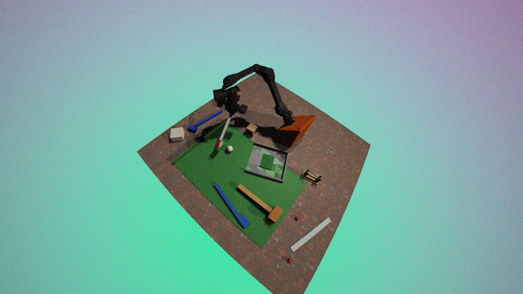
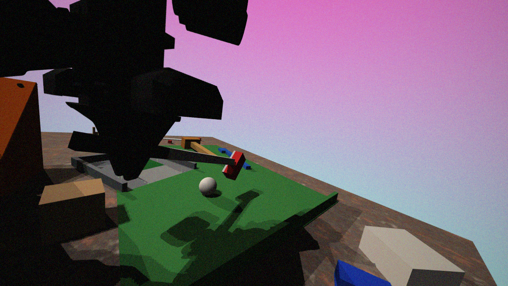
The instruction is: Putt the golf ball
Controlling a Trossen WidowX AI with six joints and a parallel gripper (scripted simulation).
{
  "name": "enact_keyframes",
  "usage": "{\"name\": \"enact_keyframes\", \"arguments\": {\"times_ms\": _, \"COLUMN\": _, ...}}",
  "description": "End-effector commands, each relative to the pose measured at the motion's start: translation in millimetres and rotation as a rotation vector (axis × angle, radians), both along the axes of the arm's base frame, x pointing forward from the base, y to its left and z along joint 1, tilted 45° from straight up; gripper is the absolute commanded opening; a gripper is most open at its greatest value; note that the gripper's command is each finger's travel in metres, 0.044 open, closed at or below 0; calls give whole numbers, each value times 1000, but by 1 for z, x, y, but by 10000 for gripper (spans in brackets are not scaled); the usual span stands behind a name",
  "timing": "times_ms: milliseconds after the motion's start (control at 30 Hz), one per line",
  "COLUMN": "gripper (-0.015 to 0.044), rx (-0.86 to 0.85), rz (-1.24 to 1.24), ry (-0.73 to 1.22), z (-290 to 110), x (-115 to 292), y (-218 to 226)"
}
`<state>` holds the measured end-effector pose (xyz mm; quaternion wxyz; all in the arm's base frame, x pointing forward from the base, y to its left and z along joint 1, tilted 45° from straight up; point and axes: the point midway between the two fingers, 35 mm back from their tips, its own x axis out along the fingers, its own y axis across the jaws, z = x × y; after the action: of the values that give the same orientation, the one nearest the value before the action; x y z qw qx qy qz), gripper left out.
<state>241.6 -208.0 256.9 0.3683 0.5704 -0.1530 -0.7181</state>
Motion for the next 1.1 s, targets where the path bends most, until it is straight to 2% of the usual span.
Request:
{"name": "enact_keyframes", "arguments": {"times_ms": 0, "gripper": 0, "rx": 6, "rz": 5, "ry": 3, "z": -13, "x": -2, "y": -10}}
{"name": "enact_keyframes", "arguments": {"times_ms": 1067, "gripper": 0, "rx": -5, "rz": -4, "ry": 0, "z": -34, "x": -7, "y": -35}}
